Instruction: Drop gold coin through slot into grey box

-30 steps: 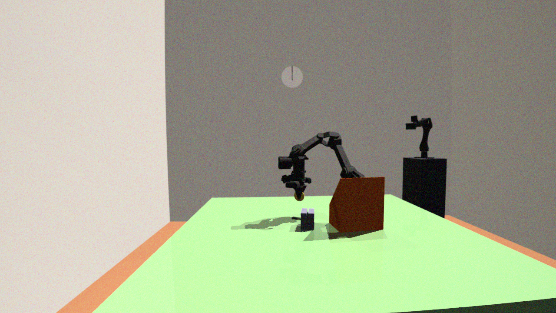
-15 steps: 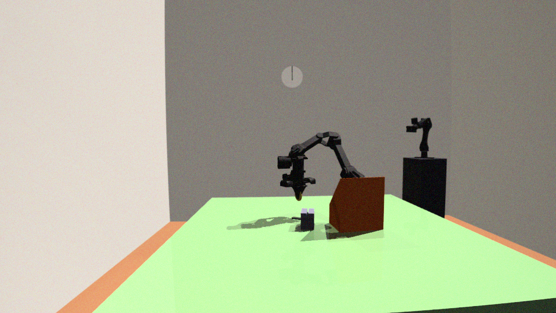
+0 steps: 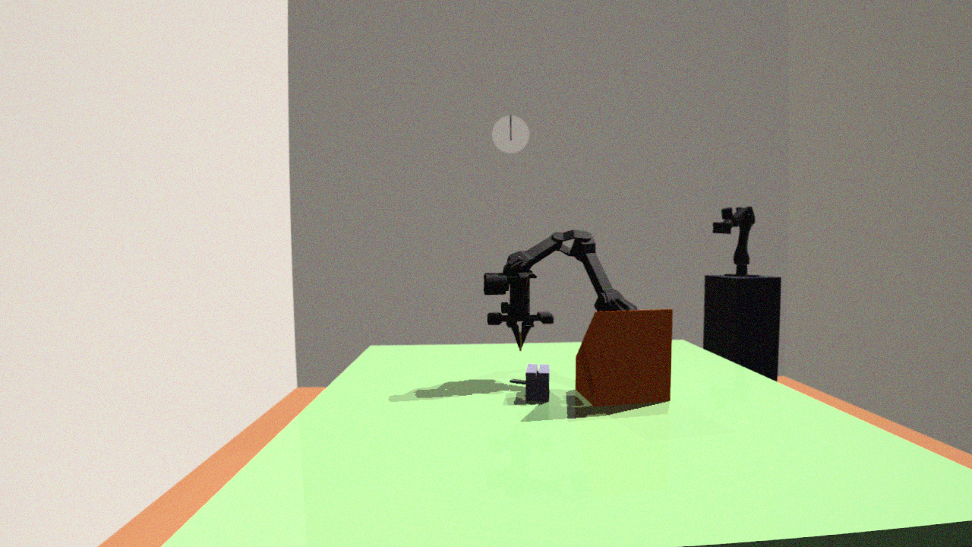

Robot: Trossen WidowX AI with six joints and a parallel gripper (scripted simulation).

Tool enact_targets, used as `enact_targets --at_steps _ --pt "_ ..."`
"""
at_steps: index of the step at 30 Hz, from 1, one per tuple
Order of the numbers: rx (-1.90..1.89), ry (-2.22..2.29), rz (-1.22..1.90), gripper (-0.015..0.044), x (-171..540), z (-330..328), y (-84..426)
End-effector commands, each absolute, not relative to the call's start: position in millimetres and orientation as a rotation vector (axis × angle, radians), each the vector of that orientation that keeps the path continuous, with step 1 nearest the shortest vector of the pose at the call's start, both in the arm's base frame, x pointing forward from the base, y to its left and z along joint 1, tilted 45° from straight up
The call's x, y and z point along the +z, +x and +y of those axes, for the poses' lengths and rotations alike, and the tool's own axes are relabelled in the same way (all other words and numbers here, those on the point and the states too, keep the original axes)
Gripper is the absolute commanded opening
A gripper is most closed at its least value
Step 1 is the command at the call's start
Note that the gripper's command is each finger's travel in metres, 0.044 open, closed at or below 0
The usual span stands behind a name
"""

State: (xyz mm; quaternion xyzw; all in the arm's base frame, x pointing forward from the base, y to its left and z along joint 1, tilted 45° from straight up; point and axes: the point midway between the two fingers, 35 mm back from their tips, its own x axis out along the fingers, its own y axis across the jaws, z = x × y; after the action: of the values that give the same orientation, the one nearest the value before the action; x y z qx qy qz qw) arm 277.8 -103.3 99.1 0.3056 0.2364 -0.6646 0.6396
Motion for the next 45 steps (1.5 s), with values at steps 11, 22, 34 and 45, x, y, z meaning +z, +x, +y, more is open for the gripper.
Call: enact_targets --at_steps 11,22,34,45 --pt "-1.586 0.852 0.385 0.0000 99 -102 280" --pt "-1.583 0.859 0.393 0.0000 79 -82 280" --pt "-1.583 0.863 0.398 0.0000 57 -60 277" --pt "-1.584 0.862 0.398 0.0000 37 -40 271"
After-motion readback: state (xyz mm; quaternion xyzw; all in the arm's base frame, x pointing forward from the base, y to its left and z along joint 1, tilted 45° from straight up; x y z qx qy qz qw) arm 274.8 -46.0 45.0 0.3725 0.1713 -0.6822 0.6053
